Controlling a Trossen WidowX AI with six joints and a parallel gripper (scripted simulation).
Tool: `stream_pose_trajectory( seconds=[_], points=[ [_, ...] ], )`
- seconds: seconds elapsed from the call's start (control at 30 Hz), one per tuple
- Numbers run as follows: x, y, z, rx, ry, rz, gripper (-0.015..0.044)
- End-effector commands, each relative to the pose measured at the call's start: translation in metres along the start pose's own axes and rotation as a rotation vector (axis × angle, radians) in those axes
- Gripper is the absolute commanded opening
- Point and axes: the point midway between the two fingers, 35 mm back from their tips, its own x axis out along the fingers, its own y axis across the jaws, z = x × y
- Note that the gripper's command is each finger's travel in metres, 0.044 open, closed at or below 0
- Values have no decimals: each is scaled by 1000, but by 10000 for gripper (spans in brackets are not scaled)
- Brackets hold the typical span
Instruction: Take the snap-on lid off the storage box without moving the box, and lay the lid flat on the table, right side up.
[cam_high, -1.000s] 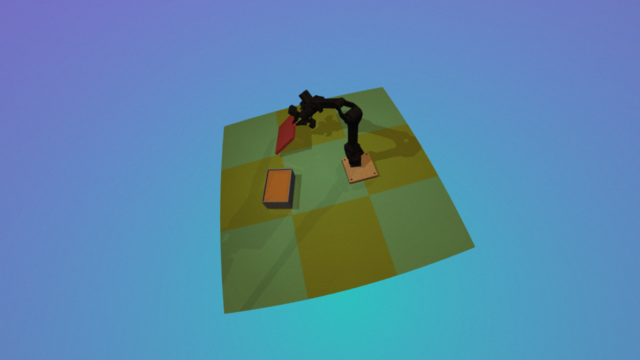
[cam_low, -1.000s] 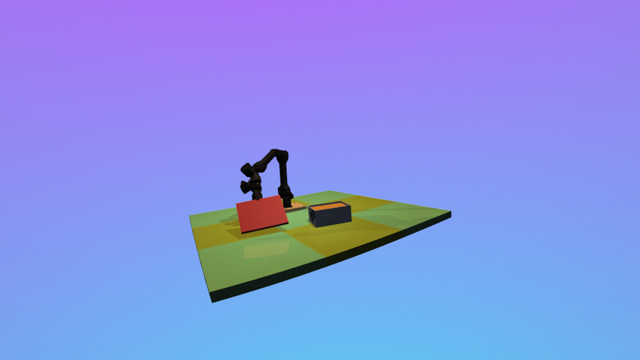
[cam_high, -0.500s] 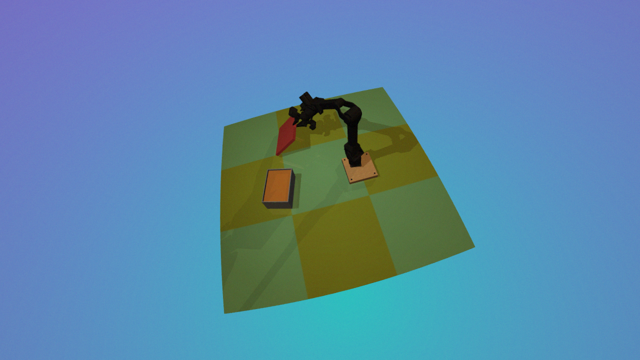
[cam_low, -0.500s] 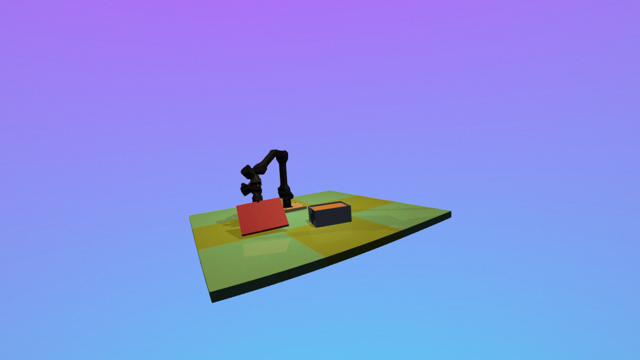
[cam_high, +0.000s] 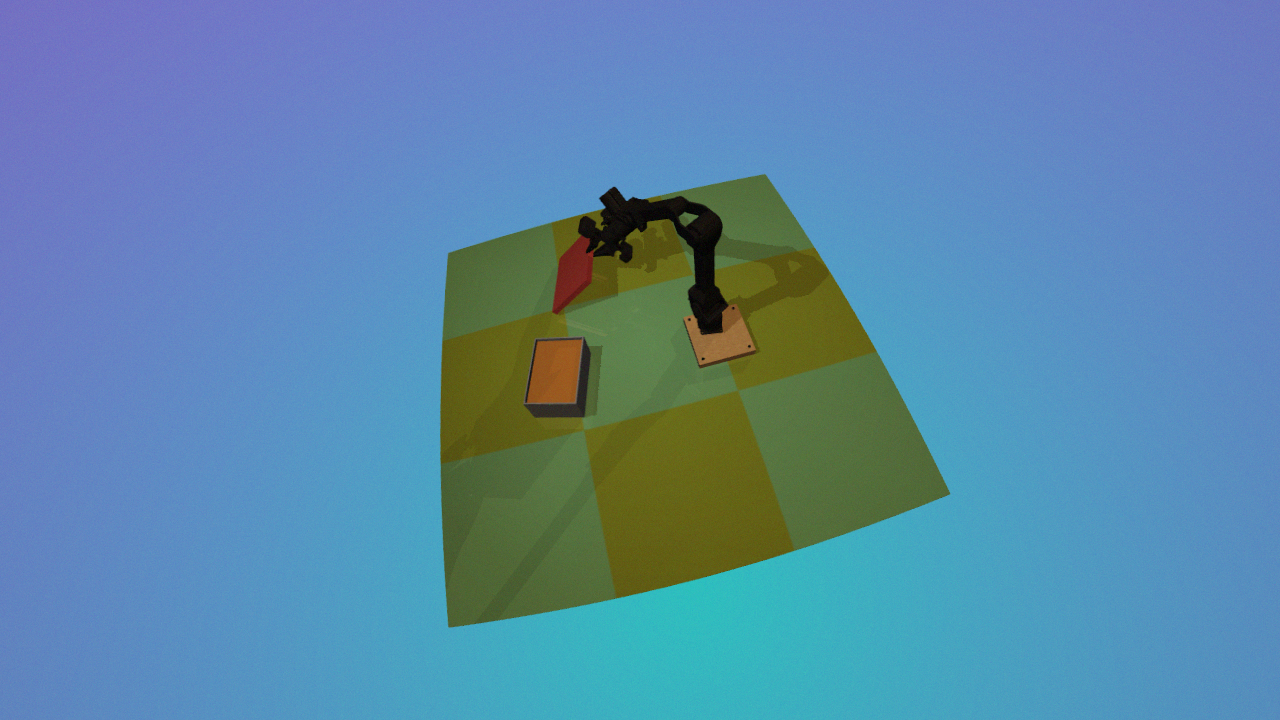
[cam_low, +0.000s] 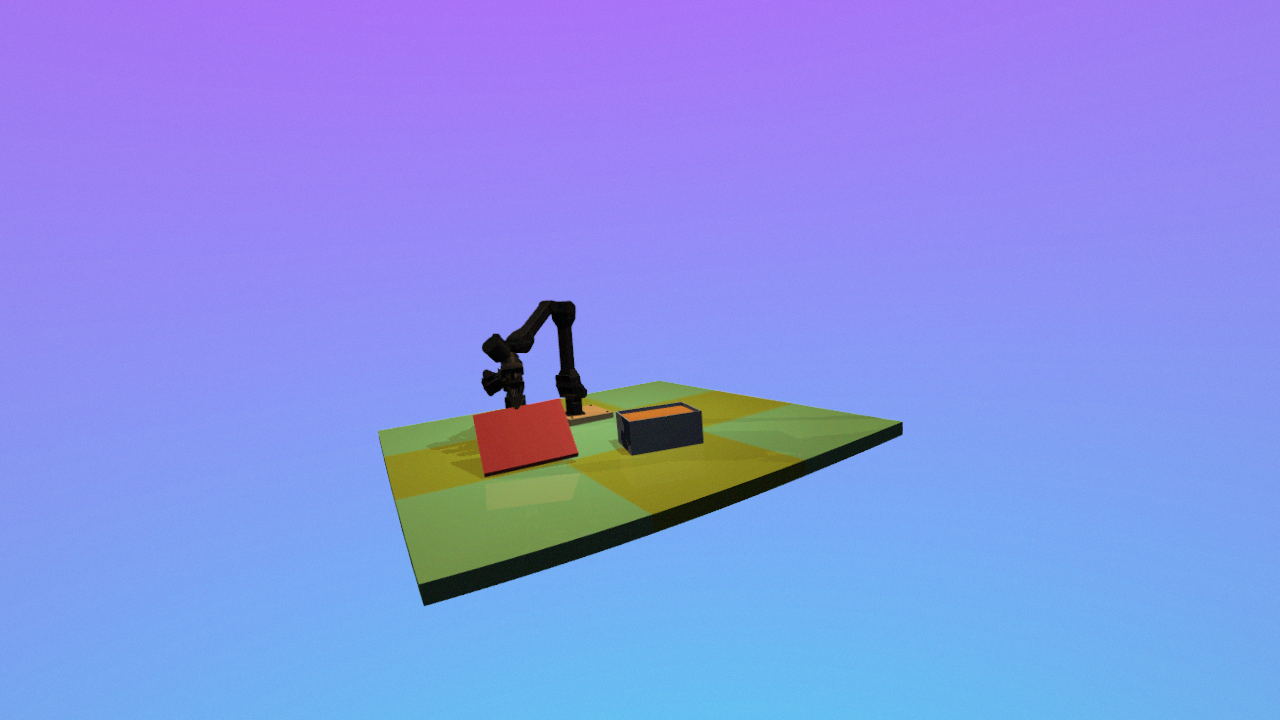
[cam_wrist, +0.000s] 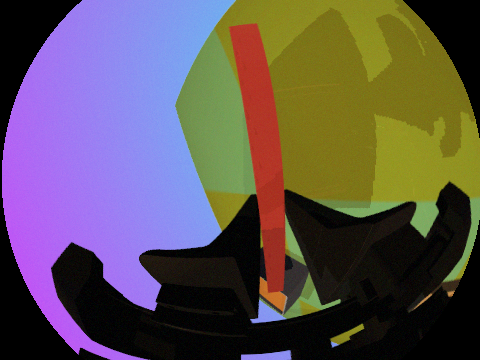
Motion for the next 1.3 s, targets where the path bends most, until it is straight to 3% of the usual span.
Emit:
stream_pose_trajectory(
  seconds=[0.0,1.27],
  points=[
    [2,-1,0,-3,1,7,0],
    [21,-24,0,-3,1,7,0]
  ],
)
